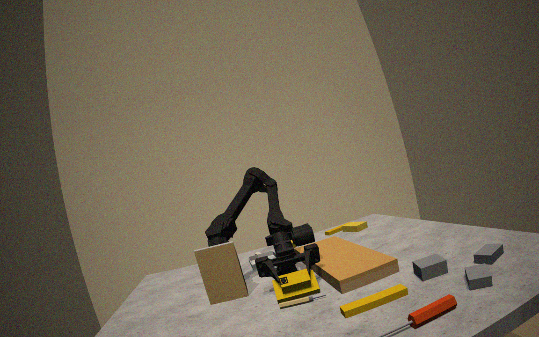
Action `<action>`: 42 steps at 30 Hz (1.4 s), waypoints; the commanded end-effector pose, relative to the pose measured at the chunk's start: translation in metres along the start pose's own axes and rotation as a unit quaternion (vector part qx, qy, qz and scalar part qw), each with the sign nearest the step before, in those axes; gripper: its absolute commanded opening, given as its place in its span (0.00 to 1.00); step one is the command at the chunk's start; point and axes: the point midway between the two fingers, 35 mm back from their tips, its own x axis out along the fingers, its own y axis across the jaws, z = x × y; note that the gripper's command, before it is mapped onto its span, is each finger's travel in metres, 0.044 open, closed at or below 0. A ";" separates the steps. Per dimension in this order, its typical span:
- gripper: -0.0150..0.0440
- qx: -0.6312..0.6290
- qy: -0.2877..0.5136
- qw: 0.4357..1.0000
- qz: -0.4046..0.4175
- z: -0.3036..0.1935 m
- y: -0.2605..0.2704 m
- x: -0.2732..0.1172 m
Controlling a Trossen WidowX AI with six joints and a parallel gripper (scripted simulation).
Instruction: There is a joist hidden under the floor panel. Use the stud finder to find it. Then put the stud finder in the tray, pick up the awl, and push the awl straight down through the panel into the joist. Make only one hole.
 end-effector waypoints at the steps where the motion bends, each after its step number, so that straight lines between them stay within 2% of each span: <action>1: 0.90 -0.003 -0.010 1.000 -0.001 0.004 0.000 0.000; 23: 0.90 0.000 0.000 1.000 0.000 0.000 0.000 0.000; 25: 0.99 0.000 0.000 1.000 0.000 0.000 0.000 0.000; 26: 1.00 0.000 0.000 1.000 0.000 0.000 0.000 0.000; 42: 1.00 0.000 0.000 1.000 0.000 0.000 0.000 -0.002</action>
